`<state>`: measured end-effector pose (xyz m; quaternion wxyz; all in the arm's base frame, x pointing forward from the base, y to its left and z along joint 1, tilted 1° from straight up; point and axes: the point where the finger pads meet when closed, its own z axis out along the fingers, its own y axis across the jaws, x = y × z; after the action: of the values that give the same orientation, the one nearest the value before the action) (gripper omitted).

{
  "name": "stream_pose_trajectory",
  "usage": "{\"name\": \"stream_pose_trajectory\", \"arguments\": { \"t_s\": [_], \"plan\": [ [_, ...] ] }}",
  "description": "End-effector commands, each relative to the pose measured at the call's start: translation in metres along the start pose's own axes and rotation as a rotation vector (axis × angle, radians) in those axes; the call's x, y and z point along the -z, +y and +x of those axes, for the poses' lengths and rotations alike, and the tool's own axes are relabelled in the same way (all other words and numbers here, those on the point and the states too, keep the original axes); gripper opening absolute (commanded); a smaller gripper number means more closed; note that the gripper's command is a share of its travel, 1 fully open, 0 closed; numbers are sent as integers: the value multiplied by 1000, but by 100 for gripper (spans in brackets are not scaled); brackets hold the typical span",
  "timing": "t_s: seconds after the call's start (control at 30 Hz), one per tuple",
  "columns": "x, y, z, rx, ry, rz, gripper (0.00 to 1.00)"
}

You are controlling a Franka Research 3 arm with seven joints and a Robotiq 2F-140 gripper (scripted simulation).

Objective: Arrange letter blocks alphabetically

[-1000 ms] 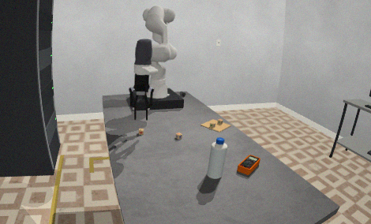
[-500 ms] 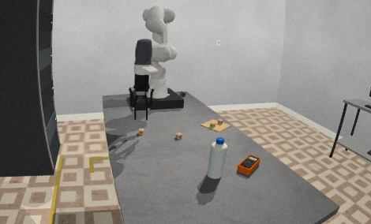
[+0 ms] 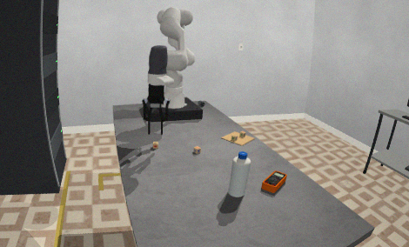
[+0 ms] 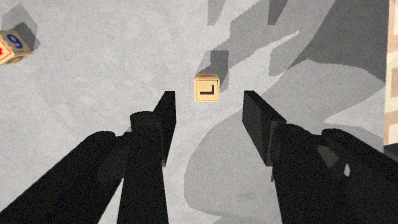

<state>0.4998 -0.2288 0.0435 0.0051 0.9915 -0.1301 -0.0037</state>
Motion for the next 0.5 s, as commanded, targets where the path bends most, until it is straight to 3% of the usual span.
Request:
{"name": "stream_pose_trajectory", "arguments": {
  "t_s": [0.0, 0.47],
  "plan": [
    [-4, 0, 1, -8, 5, 1, 43],
    [-26, 0, 2, -8, 5, 1, 43]
  ]
}}
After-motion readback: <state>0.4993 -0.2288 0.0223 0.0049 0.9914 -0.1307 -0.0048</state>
